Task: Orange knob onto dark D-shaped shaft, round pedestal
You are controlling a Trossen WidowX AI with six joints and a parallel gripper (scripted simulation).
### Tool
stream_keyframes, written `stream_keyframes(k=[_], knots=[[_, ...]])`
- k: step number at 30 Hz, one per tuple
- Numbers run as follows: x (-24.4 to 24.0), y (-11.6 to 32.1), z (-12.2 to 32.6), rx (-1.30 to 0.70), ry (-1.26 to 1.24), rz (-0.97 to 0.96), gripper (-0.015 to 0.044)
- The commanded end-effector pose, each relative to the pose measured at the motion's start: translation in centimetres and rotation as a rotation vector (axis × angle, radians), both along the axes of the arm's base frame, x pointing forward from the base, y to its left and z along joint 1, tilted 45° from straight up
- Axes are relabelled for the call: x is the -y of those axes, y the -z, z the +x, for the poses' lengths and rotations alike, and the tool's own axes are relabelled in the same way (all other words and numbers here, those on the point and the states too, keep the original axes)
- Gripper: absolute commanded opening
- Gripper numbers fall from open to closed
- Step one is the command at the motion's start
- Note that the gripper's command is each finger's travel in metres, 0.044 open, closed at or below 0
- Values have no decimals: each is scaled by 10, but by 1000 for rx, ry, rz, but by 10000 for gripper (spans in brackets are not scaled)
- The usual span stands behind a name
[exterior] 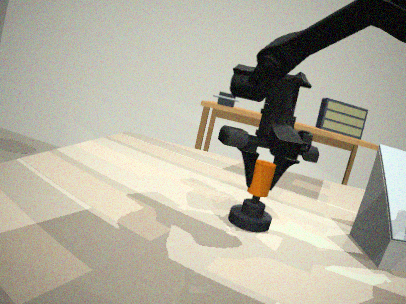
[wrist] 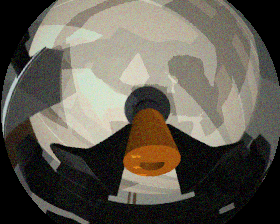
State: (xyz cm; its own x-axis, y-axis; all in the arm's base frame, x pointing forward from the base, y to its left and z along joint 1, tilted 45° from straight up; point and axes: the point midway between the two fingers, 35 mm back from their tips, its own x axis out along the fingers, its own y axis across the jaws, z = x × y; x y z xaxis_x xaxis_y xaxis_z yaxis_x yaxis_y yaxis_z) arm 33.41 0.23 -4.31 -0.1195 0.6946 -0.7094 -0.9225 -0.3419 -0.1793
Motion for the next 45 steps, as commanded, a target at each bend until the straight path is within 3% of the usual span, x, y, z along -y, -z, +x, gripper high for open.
stream_keyframes(k=[1, 35, 45], knots=[[0, 1, -1, 18, -15, 2, 0], [1, -2, 1, 18, -15, 2, 0], [1, 0, -1, 163, -164, 27, 0]])
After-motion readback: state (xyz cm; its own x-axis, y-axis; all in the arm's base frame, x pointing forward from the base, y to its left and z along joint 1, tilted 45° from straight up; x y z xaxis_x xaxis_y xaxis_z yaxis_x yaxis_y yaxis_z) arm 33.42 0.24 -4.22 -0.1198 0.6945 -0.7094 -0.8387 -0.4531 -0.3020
